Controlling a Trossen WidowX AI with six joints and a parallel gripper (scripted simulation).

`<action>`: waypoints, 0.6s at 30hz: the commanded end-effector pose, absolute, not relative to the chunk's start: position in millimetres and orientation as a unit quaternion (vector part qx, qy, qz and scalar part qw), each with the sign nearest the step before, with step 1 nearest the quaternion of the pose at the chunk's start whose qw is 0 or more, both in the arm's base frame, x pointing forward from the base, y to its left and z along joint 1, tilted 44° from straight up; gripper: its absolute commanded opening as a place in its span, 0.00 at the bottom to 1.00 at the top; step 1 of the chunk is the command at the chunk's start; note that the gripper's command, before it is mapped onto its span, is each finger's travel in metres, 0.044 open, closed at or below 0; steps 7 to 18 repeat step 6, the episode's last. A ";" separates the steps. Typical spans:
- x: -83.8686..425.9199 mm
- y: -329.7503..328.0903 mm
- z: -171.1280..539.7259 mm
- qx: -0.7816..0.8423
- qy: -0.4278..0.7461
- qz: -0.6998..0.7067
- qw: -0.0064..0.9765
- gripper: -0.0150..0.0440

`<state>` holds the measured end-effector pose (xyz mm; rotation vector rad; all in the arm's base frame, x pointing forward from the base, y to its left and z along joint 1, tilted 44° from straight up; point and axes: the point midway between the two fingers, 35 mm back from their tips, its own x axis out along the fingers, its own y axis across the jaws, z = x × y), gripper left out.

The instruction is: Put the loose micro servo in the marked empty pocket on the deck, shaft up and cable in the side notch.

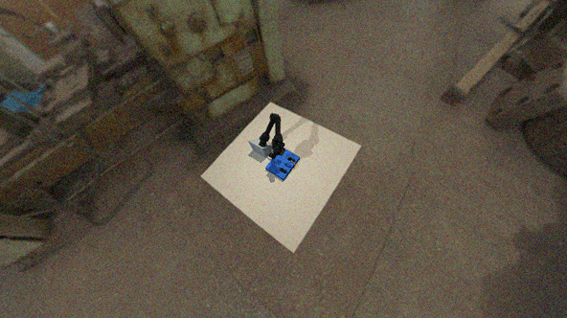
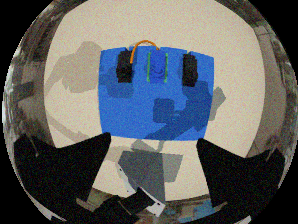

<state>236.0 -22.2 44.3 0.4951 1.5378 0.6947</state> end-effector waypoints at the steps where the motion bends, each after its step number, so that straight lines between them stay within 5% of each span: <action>1: 236.1 -23.0 44.7 0.213 0.674 0.305 0.638 1.00; 18: 236.1 -23.0 44.7 0.213 0.674 0.305 0.638 1.00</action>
